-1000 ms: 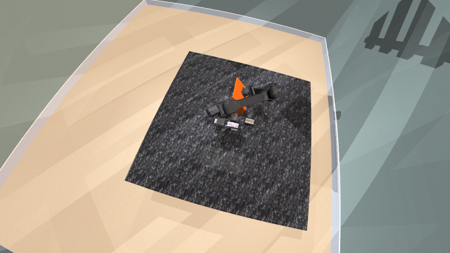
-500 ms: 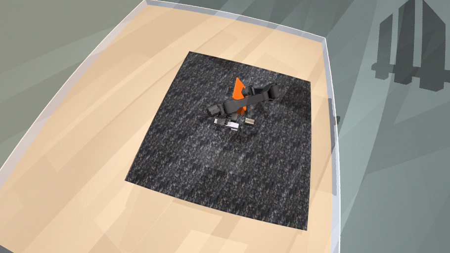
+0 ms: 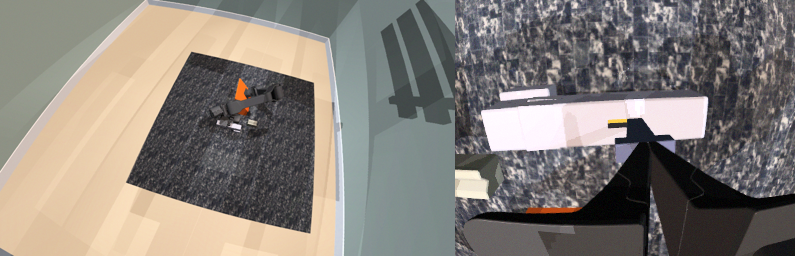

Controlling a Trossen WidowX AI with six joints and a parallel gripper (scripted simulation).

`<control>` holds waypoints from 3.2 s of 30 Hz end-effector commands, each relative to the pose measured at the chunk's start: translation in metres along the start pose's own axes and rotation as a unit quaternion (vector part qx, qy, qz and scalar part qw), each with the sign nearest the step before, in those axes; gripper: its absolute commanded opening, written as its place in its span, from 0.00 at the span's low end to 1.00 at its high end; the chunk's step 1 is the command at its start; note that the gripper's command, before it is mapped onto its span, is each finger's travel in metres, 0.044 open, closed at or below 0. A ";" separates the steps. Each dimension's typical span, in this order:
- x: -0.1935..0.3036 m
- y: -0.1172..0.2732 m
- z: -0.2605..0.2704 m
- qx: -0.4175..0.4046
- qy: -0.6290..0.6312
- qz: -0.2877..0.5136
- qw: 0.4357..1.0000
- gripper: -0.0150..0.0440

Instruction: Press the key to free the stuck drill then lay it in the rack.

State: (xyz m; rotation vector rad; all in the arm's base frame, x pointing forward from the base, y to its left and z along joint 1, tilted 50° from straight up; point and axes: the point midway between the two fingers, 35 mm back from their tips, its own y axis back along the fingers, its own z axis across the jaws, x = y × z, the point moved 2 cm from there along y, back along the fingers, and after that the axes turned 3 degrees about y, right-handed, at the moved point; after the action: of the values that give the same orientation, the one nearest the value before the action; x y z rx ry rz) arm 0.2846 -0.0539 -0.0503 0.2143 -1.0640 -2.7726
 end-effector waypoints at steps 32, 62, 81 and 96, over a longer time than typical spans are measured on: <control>0.007 -0.029 0.005 -0.011 -0.005 0.020 1.000 0.25; -0.002 0.043 -0.001 -0.010 -0.005 0.021 1.000 0.79; -0.007 -0.046 0.168 -0.027 0.702 0.003 0.711 1.00; -0.007 -0.051 0.166 -0.027 0.702 0.003 0.711 1.00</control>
State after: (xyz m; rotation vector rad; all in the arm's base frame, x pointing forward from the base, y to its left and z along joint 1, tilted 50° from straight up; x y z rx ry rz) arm 0.2559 0.0903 0.0411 1.8475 -0.4578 -1.6257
